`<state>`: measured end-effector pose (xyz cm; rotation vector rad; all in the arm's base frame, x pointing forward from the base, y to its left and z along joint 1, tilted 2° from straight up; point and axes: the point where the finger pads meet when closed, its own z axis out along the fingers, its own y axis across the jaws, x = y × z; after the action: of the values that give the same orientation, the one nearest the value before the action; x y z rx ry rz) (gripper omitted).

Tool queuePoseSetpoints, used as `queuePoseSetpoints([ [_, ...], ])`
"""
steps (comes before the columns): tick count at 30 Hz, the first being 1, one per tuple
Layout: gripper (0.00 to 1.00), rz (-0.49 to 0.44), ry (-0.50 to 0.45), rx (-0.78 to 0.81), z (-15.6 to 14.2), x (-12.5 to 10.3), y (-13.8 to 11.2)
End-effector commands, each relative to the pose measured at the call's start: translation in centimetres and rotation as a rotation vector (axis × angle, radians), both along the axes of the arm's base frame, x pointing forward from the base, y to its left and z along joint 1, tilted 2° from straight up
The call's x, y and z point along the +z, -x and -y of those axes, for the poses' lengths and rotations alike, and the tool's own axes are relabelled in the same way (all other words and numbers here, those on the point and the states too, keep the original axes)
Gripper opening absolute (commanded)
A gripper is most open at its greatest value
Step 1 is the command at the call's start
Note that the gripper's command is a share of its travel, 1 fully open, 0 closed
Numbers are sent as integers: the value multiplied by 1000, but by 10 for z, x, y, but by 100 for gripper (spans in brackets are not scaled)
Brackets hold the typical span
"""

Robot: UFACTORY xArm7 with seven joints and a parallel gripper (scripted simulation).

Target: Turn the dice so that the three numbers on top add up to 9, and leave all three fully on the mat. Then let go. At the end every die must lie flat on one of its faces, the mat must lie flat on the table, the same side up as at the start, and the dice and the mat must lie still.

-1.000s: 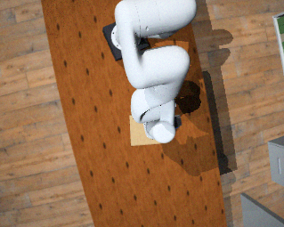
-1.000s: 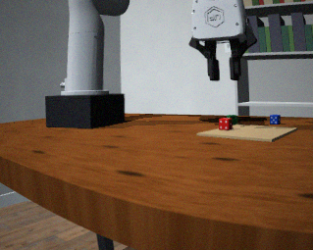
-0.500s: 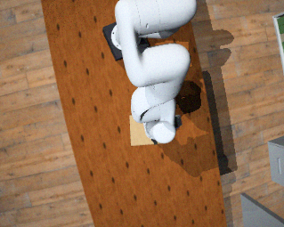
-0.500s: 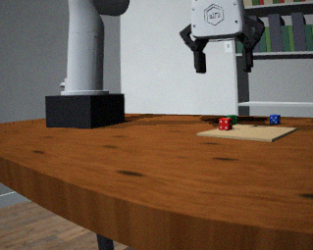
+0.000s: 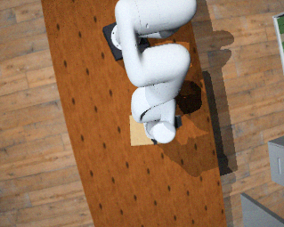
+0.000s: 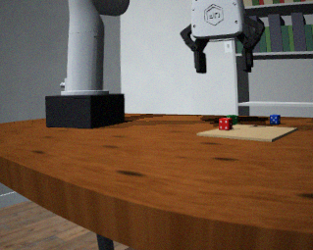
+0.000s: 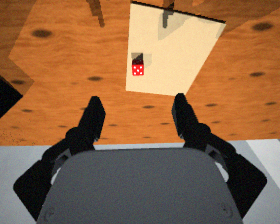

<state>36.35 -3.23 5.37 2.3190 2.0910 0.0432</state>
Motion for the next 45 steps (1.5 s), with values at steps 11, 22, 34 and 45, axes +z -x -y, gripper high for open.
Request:
queuePoseSetpoints([
  [11, 100, 2, -10, -322, -15, -1, -1],
  [22, 100, 1, -21, -666, -32, -4, 0],
  [34, 100, -1, -32, -984, -47, -6, 2],
  [45, 100, -2, -41, -1244, -59, -8, 4],
])
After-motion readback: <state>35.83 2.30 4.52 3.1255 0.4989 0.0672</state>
